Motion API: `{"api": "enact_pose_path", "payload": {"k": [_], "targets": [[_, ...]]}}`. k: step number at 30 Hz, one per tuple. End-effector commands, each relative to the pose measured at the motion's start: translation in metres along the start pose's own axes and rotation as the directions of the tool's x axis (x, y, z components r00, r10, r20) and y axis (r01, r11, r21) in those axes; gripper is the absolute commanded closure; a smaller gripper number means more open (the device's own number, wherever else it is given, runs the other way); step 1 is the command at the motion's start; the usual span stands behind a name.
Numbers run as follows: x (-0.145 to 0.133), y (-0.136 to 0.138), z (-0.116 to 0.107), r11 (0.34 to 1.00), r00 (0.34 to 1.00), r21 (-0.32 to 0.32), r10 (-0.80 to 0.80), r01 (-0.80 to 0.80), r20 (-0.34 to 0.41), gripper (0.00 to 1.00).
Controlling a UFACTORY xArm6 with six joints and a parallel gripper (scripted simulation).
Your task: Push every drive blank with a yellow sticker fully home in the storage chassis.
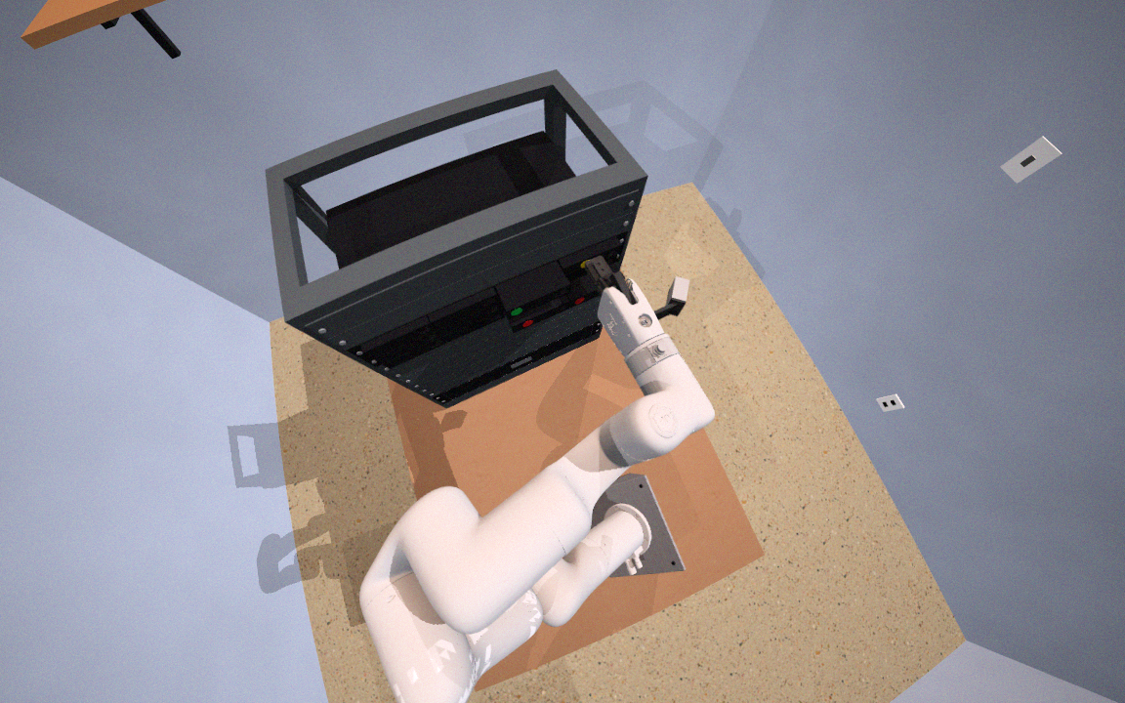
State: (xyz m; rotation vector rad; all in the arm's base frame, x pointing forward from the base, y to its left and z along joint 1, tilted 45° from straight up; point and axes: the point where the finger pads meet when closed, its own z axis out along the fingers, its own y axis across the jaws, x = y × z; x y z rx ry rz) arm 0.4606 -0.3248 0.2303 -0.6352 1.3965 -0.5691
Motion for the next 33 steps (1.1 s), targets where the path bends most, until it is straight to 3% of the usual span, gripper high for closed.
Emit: {"api": "enact_pose_path", "payload": {"k": [1,27,33], "targets": [[-0.0001,-0.002,0.0018,1.0,1.0,0.002,-0.003,0.003,0.0,1.0],[-0.0004,-0.002,0.0048,1.0,1.0,0.002,-0.003,0.003,0.0,1.0],[-0.0005,-0.0019,-0.0051,1.0,1.0,0.002,-0.003,0.003,0.0,1.0]]}}
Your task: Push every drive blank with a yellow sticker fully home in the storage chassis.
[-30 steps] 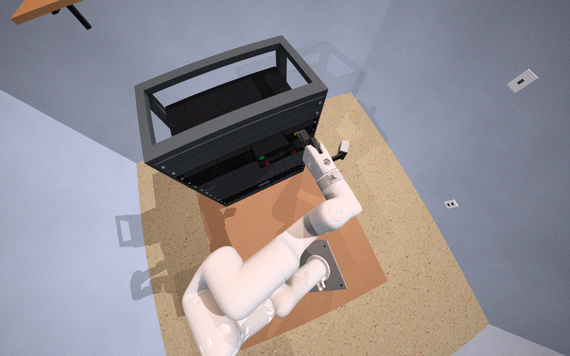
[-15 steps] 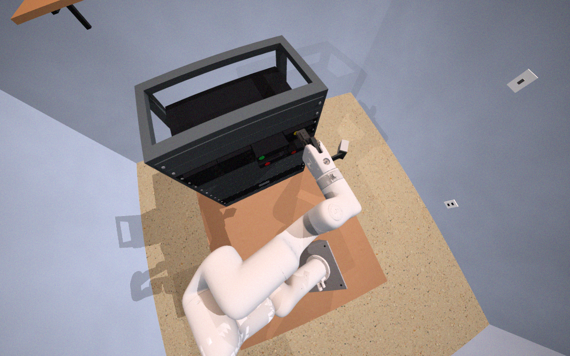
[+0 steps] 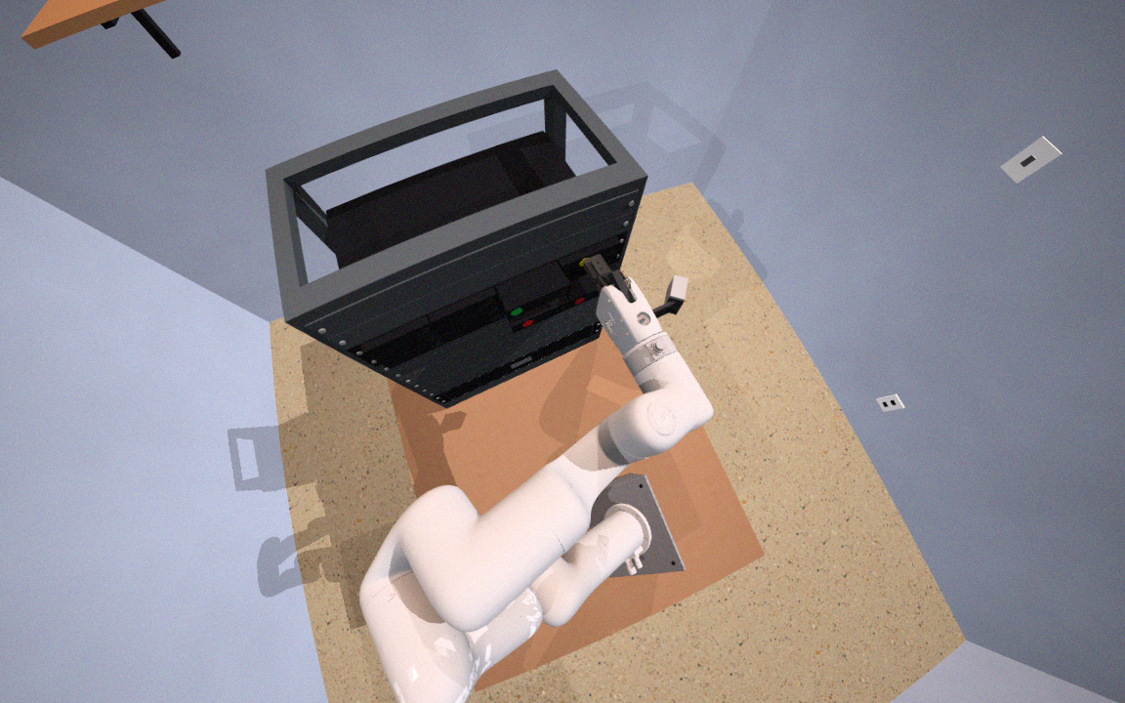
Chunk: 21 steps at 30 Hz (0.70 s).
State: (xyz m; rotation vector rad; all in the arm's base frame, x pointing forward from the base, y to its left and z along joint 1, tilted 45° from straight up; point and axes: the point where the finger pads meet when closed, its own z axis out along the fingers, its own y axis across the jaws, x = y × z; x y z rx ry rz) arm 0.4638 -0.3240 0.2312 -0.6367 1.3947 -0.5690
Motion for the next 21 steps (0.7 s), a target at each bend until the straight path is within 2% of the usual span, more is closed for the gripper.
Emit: {"api": "enact_pose_path", "payload": {"k": [1,4,6,15,21], "targets": [[0.0,-0.002,-0.012,1.0,1.0,0.003,-0.002,0.002,-0.002,1.0],[0.0,-0.002,-0.027,1.0,1.0,0.003,-0.002,0.002,-0.002,1.0],[0.0,-0.002,-0.027,1.0,1.0,0.003,-0.002,0.002,-0.002,1.0],[0.0,-0.002,-0.078,1.0,1.0,0.003,-0.002,0.002,-0.002,1.0],[0.0,-0.002,-0.093,1.0,1.0,0.003,-0.002,0.002,-0.002,1.0]]}}
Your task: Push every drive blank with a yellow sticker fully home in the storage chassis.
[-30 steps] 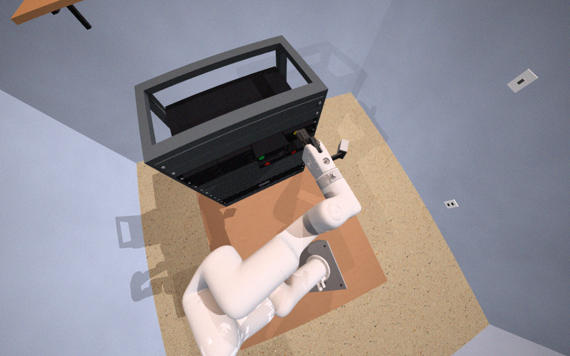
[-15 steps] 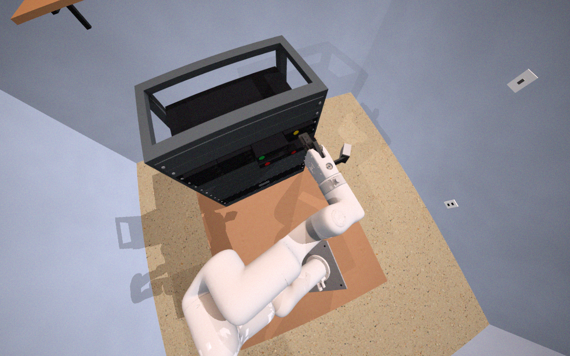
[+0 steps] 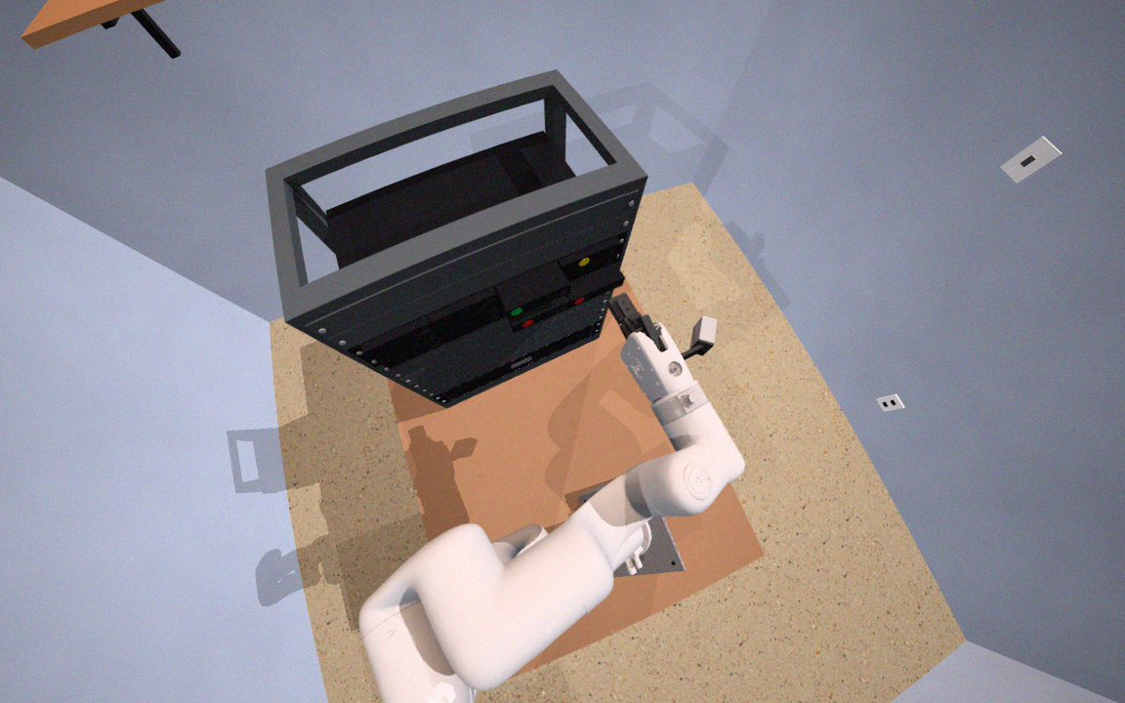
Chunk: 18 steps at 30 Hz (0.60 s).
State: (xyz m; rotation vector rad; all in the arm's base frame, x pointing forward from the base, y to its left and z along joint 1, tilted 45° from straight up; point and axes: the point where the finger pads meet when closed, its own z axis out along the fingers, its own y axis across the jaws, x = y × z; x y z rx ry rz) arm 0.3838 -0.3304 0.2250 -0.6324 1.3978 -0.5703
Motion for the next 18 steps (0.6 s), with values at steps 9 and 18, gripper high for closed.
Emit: {"api": "enact_pose_path", "payload": {"k": [9,18], "targets": [[-0.001,-0.002,-0.014,1.0,1.0,0.0,-0.004,0.004,0.002,1.0],[-0.001,-0.002,-0.031,1.0,1.0,0.0,-0.004,0.004,0.002,1.0]]}}
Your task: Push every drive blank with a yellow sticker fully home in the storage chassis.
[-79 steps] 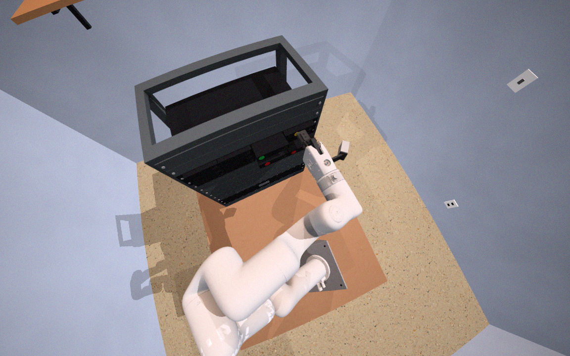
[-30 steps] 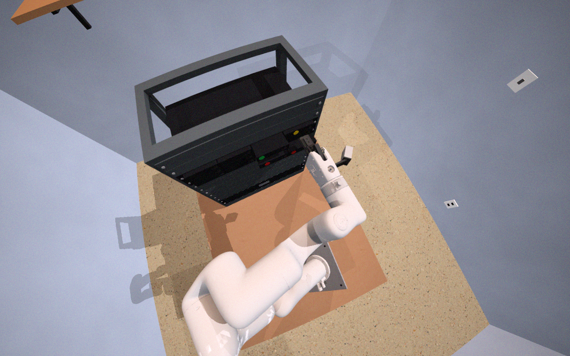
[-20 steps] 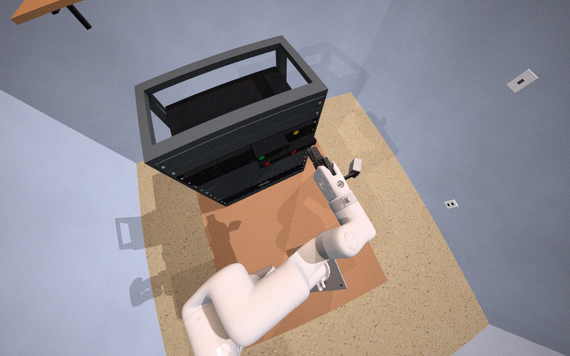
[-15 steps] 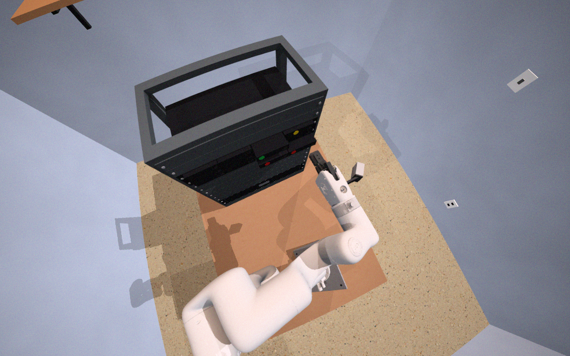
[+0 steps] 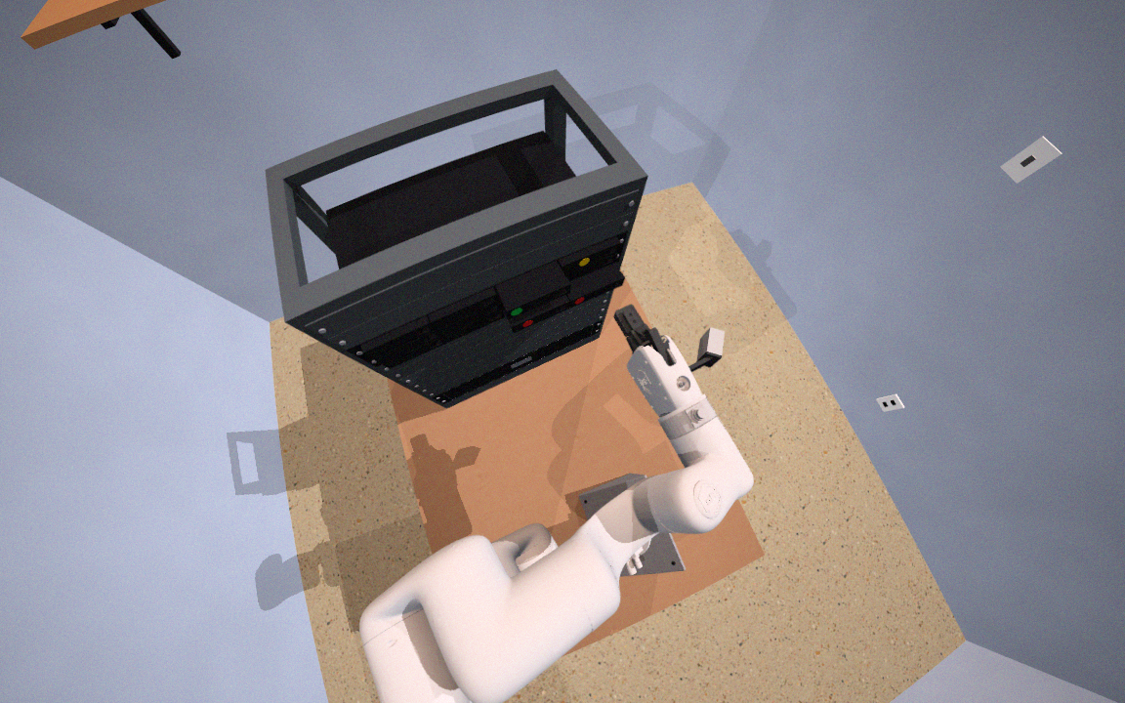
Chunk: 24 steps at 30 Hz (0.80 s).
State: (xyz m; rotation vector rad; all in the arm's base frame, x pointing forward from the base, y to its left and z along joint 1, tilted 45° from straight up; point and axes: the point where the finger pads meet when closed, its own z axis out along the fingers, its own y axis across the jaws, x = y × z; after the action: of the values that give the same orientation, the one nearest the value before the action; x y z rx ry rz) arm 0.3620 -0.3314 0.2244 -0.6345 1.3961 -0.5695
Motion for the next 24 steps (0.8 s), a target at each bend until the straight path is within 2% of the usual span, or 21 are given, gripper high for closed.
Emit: {"api": "enact_pose_path", "payload": {"k": [1,16,18,24], "targets": [[0.0,-0.002,-0.009,1.0,1.0,0.001,-0.003,0.003,0.0,1.0],[0.0,-0.001,-0.089,1.0,1.0,0.001,-0.003,0.003,0.0,1.0],[0.0,-0.001,-0.089,1.0,1.0,0.001,-0.003,0.003,0.0,1.0],[0.0,-0.001,-0.12,1.0,1.0,0.001,-0.003,0.003,0.0,1.0]]}}
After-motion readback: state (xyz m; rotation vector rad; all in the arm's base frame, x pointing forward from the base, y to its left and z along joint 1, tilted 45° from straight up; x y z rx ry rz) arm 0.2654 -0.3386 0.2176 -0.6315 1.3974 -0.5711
